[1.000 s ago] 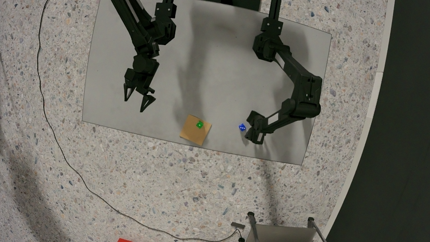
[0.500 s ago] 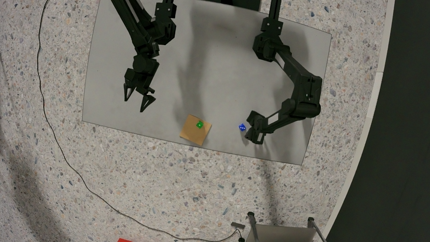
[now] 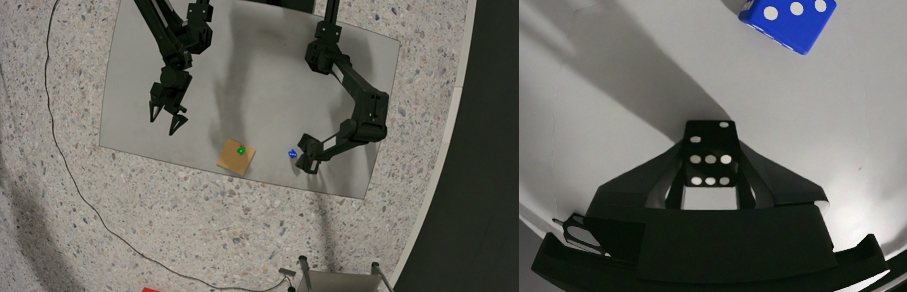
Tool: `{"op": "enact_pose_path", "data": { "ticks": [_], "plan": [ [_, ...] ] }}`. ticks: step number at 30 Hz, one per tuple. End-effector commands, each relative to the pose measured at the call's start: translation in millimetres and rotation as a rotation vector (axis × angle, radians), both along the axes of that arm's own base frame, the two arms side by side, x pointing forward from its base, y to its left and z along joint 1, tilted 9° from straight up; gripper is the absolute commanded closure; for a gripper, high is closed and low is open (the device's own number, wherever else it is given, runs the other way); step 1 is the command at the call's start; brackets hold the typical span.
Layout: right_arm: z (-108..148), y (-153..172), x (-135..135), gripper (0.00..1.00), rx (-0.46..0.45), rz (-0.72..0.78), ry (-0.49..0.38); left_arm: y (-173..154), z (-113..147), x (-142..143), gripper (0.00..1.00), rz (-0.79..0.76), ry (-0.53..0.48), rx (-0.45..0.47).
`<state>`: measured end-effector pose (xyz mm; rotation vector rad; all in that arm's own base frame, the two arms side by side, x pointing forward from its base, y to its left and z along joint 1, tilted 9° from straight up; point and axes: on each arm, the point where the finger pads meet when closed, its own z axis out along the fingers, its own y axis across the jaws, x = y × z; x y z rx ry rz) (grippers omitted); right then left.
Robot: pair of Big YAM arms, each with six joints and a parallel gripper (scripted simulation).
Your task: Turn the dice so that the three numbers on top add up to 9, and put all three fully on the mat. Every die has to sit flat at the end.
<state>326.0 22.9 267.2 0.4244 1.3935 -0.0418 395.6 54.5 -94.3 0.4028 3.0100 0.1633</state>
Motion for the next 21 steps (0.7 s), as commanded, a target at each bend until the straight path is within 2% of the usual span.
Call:
{"op": "enact_pose_path", "data": {
  "ticks": [1,10,15,21],
  "plan": [
    [3.4,0.4,0.7,0.00,0.003,0.000,-0.007,8.0,8.6,12.5,0.74,0.007,-0.034,0.003],
    [3.4,0.4,0.7,0.00,0.003,0.000,-0.007,2.7,28.7,0.8,0.74,0.016,-0.017,-0.001],
    [3.4,0.4,0.7,0.00,0.003,0.000,-0.007,-5.9,75.0,16.9,0.74,0.002,-0.055,0.003],
    [3.4,0.4,0.7,0.00,0.003,0.000,-0.007,-9.4,113.5,11.1,0.74,0.002,-0.056,0.003]
  ]
}}
